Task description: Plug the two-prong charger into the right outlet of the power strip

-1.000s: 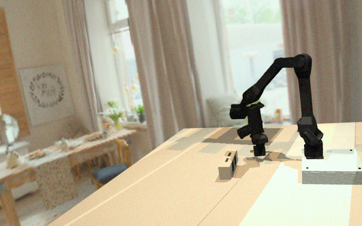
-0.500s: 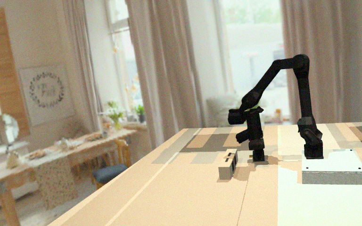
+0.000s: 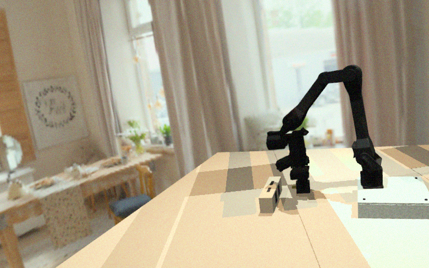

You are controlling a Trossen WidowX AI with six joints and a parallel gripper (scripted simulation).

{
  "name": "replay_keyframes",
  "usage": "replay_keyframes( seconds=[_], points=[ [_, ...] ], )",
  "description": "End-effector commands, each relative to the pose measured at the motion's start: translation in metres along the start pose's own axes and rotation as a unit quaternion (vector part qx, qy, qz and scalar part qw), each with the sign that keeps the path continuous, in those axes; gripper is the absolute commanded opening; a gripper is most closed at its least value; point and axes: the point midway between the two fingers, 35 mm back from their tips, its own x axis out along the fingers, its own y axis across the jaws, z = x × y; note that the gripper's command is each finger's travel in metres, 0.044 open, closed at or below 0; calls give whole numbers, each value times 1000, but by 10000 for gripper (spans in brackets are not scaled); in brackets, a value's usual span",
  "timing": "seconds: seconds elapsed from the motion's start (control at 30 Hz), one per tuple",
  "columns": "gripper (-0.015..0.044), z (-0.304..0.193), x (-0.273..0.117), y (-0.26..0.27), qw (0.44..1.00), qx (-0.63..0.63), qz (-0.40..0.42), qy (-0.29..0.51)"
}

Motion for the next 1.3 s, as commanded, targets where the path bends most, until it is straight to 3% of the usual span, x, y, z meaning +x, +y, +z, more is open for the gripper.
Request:
replay_keyframes(
  seconds=[0.0,1.27],
  points=[
    [0,7,0,1,1000,5,2,-2],
    [0,39,3,11,1000,27,3,-2]
  ],
)
